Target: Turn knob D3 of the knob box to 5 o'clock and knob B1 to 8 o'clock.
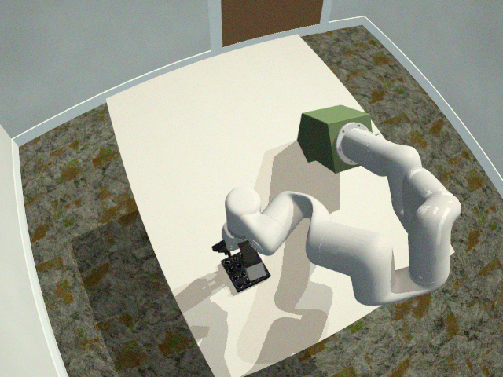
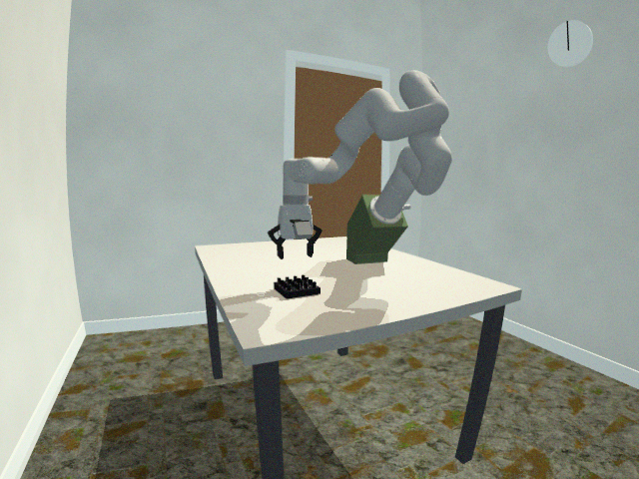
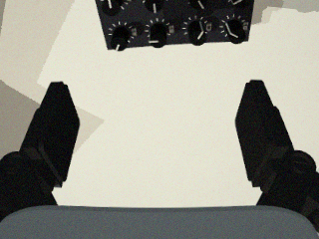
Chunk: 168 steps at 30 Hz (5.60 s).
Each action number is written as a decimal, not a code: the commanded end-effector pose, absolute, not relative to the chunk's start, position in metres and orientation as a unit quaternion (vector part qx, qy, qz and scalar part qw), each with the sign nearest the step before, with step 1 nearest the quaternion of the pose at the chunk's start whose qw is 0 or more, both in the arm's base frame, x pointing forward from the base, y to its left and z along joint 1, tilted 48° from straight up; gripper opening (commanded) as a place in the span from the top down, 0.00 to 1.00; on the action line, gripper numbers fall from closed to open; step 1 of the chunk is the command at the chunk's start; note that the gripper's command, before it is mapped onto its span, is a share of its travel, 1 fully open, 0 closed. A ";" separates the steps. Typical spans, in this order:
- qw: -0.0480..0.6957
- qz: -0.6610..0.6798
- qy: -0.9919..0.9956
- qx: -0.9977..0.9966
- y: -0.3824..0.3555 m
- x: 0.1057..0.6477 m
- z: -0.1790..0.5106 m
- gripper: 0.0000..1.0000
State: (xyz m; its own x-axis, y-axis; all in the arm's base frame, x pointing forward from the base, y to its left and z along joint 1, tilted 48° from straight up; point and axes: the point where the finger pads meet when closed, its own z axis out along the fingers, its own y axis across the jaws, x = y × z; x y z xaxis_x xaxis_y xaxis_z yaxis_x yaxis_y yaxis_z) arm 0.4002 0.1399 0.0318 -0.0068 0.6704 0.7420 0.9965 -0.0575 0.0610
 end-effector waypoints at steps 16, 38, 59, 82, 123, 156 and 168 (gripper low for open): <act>0.253 -0.322 -0.645 -0.646 0.138 0.402 0.032 0.81; 0.253 -0.322 -0.645 -0.646 0.138 0.402 0.032 0.81; 0.253 -0.322 -0.645 -0.645 0.147 0.403 0.024 0.81; 0.253 -0.322 -0.645 -0.645 0.165 0.404 0.008 0.81; 0.253 -0.322 -0.645 -0.645 0.171 0.405 0.002 0.81; 0.253 -0.322 -0.645 -0.645 0.177 0.406 -0.003 0.81; 0.253 -0.322 -0.645 -0.645 0.180 0.406 -0.006 0.81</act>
State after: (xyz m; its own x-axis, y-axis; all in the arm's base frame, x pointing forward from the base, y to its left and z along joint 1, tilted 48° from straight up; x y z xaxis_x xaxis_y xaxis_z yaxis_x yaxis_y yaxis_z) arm 0.4052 0.1800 -0.0063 -0.0378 0.6685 0.7427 0.9955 -0.0393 0.0861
